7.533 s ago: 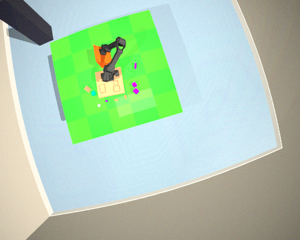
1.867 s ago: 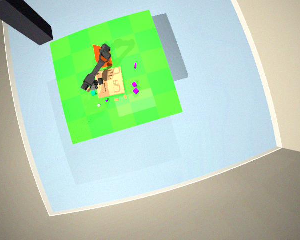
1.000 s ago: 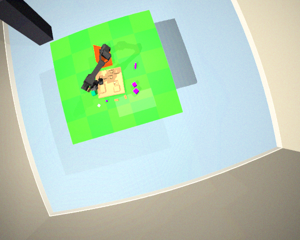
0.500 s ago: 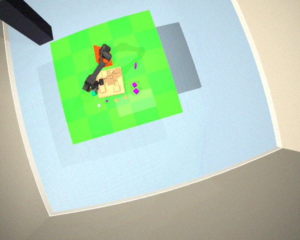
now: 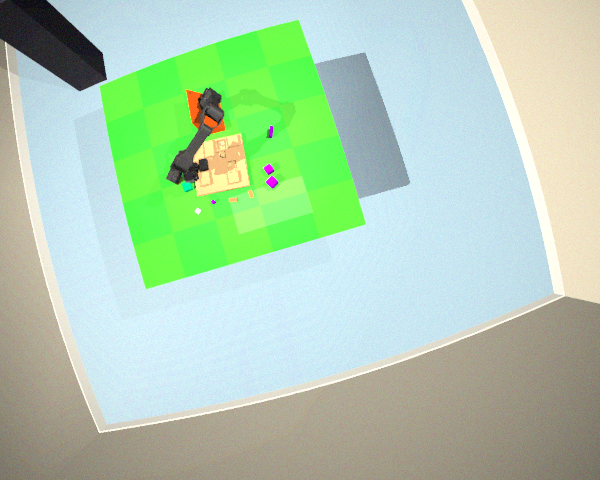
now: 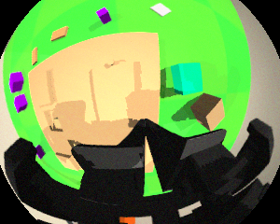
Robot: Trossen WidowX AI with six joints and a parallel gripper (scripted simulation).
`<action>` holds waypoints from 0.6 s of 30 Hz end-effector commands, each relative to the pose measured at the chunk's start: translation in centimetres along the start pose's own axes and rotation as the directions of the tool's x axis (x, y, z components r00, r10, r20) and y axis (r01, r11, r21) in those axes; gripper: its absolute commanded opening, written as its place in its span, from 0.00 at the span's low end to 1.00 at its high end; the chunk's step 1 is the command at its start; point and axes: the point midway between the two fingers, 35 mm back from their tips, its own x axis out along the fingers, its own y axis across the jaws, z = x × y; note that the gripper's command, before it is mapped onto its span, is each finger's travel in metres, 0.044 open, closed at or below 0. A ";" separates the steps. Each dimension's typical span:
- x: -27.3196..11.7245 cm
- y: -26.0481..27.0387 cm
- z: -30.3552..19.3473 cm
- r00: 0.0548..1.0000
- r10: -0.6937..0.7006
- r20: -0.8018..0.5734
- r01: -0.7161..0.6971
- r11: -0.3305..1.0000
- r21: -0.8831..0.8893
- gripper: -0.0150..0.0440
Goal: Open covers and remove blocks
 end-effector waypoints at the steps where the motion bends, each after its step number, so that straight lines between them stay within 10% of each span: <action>1: 0.7 0.0 -0.2 1.000 0.007 -0.007 -0.007 1.000 0.009 0.25; 18: 2.4 0.0 -0.4 1.000 0.009 -0.007 -0.009 1.000 0.009 0.25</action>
